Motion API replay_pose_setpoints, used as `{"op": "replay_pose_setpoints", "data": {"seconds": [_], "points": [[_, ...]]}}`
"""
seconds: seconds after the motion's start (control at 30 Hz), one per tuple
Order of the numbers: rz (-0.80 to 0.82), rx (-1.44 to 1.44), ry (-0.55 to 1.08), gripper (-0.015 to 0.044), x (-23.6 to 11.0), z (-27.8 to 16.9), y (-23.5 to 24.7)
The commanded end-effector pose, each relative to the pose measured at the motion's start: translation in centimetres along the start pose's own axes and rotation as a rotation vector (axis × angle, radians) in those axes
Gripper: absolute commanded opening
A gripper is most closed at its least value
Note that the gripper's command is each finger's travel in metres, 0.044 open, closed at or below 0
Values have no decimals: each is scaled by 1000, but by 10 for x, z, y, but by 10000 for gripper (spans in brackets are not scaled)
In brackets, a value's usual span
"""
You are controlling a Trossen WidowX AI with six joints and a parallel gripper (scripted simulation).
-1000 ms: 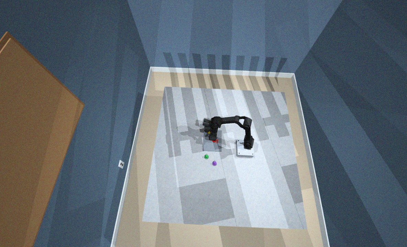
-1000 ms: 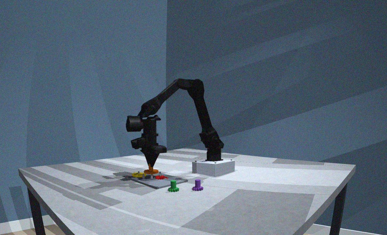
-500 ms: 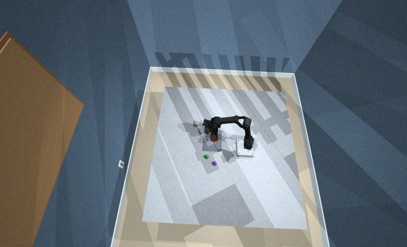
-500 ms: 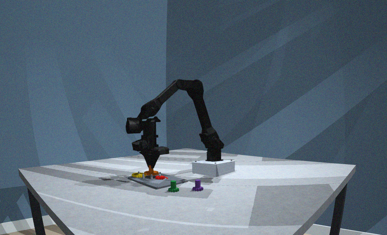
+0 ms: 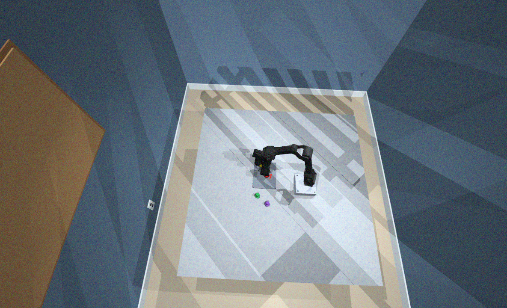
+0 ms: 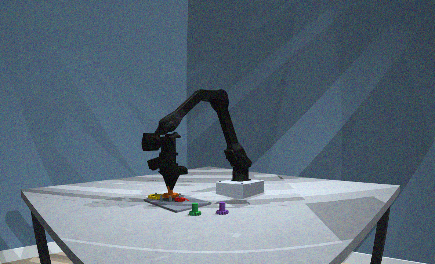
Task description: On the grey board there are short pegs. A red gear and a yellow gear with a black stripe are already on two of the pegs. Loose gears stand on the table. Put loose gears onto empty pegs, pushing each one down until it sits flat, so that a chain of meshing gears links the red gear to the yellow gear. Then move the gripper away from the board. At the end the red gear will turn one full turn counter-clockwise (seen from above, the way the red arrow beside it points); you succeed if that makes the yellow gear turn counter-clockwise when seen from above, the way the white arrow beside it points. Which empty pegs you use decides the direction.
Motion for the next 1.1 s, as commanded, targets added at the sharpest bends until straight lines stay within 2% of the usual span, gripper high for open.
{"op": "replay_pose_setpoints", "data": {"seconds": [0.0, 0.3, 0.8, 1.07], "points": [[-2, 70, 5, 0, 1, -1, -1], [-2, 77, 5, 0, 2, 1, 0], [-1, -179, 5, 0, 3, -1, -2], [-1, -209, 5, 0, 4, 1, 0]]}}
Point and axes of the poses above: the point midway between the two fingers, 35 mm back from their tips, its own x axis out along the fingers, its own y axis across the jaws, z = x × y, the point moved 8 cm from there along -x, back along the fingers, and after that the axes turned 10 degrees about x, right-handed, at the moved point
